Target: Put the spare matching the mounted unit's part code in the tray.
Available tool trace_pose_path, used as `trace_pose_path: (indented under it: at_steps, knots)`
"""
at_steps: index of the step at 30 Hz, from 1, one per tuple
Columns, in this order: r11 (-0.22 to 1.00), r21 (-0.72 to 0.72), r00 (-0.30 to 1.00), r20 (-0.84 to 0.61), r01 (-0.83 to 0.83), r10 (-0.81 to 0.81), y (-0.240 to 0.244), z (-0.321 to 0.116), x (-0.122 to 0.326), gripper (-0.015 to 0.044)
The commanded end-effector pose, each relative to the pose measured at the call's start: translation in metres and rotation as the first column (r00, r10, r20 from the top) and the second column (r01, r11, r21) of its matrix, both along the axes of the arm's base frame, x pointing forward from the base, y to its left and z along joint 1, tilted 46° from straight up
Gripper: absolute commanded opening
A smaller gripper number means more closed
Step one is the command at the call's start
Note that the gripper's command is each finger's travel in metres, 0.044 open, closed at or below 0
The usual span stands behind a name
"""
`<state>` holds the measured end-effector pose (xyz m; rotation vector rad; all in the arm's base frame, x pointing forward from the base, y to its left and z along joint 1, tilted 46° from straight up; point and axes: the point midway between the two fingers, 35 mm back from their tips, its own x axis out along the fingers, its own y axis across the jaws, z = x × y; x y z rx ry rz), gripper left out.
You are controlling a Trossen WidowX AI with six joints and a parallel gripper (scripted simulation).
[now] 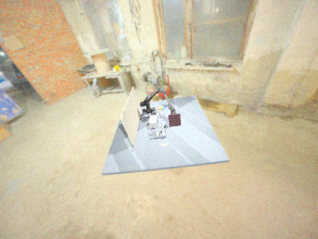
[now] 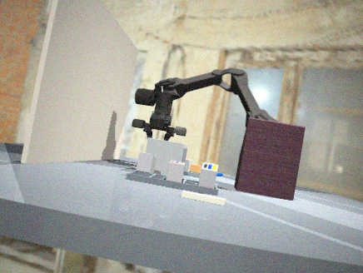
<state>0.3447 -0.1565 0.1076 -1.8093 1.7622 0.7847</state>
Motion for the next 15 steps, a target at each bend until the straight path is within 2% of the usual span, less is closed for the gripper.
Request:
trace_pose_path:
  at_steps: [1, 15]
  knots:
    - [1.0, 0.003, 1.0, -0.009, -0.004, 0.004, -0.0018, -0.0047, -0.002, 0.0]
    - [1.0, -0.001, 1.0, -0.01, -0.004, 0.004, -0.0114, -0.013, -0.0043, 0.0]
